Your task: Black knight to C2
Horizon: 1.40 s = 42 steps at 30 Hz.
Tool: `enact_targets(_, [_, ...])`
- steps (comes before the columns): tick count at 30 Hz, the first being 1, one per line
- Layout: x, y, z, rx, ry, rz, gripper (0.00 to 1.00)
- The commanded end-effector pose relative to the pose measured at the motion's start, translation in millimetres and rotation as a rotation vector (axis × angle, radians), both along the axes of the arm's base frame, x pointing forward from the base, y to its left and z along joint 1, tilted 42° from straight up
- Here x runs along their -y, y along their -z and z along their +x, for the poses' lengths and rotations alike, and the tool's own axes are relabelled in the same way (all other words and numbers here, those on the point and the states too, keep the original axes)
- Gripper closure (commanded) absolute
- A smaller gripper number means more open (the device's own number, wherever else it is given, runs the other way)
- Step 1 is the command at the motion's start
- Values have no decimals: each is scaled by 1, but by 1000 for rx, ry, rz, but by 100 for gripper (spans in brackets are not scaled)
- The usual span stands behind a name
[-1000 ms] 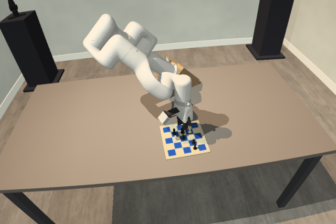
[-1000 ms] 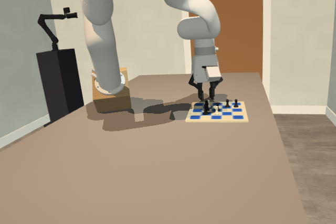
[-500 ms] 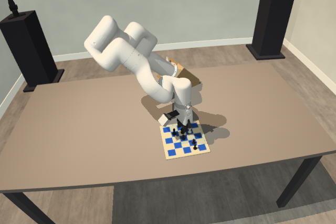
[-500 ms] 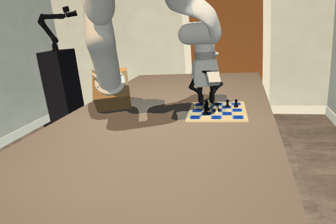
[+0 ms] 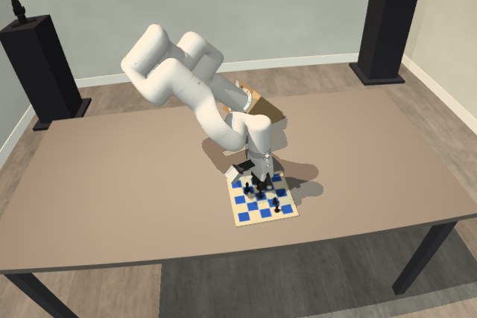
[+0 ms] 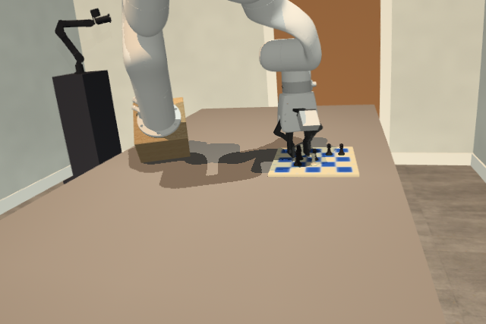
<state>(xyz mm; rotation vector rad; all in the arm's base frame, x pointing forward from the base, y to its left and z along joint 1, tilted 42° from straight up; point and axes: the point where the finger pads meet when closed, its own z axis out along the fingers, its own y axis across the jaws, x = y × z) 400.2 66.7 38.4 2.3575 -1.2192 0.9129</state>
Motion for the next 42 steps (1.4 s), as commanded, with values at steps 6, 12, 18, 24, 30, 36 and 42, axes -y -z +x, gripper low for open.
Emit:
enact_targets(6, [-2,0,1,2,-3,2,63])
enact_targets(12, [-2,0,1,2,-3,2,63])
enact_targets(18, [-2,0,1,2,-3,2,63])
enact_targets(24, [-2,0,1,2,-3,2,63])
enact_targets(30, [-2,0,1,2,-3,2,63])
enact_targets(36, [-2,0,1,2,-3,2,100])
enact_targets(42, [-2,0,1,2,-3,2,100])
